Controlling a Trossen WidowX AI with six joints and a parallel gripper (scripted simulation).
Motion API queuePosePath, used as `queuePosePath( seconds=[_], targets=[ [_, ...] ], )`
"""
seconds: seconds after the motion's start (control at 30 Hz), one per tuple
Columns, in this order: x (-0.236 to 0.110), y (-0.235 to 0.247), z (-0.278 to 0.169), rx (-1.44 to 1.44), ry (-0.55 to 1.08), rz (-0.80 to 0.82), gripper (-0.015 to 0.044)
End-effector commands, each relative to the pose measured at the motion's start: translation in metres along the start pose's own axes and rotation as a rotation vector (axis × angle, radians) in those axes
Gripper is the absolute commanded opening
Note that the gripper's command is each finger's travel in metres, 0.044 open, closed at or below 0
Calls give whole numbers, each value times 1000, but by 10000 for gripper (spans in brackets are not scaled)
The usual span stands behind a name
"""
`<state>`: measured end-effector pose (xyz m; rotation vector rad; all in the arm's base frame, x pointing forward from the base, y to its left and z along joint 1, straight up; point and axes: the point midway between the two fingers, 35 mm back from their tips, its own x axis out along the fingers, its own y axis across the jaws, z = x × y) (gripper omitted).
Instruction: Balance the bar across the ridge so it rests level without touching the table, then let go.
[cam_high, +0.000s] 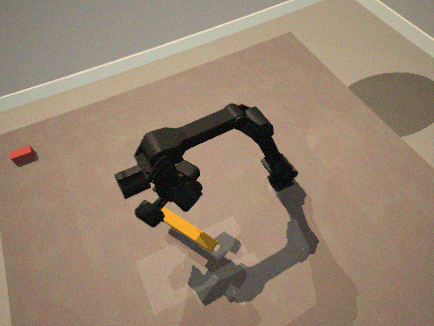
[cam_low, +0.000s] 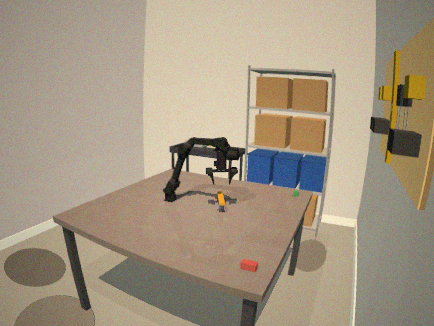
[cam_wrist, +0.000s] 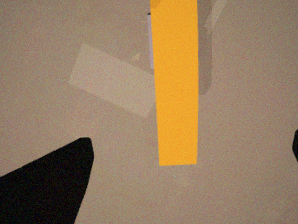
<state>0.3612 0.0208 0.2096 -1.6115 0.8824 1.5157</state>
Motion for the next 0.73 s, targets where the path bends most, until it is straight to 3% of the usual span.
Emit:
queuePosePath(
  seconds=[0.0, 0.7],
  targets=[
    [-1, 0, 0, 0, -1, 2, 440],
    [-1, 0, 0, 0, -1, 2, 440]
  ],
)
